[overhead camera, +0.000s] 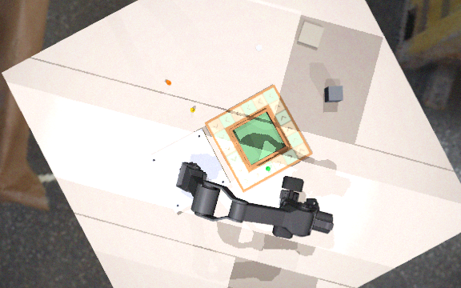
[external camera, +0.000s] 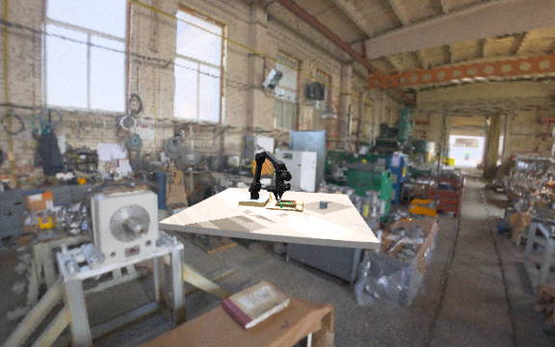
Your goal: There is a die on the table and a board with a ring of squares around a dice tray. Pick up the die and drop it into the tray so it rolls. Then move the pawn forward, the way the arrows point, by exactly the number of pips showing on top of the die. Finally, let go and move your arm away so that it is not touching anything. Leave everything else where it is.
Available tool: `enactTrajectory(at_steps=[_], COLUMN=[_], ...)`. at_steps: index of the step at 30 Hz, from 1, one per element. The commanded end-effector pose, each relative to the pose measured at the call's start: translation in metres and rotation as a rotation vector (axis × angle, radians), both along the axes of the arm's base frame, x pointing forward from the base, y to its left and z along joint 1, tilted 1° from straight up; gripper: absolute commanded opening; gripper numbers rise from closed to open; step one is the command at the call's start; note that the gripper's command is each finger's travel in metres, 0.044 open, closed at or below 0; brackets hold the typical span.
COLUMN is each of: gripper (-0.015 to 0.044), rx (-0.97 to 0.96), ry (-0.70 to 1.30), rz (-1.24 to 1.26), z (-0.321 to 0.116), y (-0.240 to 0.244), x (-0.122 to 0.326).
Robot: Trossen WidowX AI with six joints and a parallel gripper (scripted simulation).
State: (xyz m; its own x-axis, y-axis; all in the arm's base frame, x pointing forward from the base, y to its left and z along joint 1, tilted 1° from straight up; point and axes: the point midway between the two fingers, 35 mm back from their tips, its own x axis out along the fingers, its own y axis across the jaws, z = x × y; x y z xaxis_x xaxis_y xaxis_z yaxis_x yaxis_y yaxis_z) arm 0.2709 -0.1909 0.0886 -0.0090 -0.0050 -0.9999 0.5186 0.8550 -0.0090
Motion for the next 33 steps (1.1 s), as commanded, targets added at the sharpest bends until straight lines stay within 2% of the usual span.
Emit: enactTrajectory(at_steps=[1, 8, 33], gripper=[0.0000, 0.0000, 0.0000], rx=[-0.008, -0.011, -0.016], ry=[-0.007, -0.006, -0.005], rz=[-0.010, 0.018, 0.414], z=[0.026, 0.034, 0.012], y=[0.001, 0.009, 0.131], x=[-0.001, 0.000, 0.020])
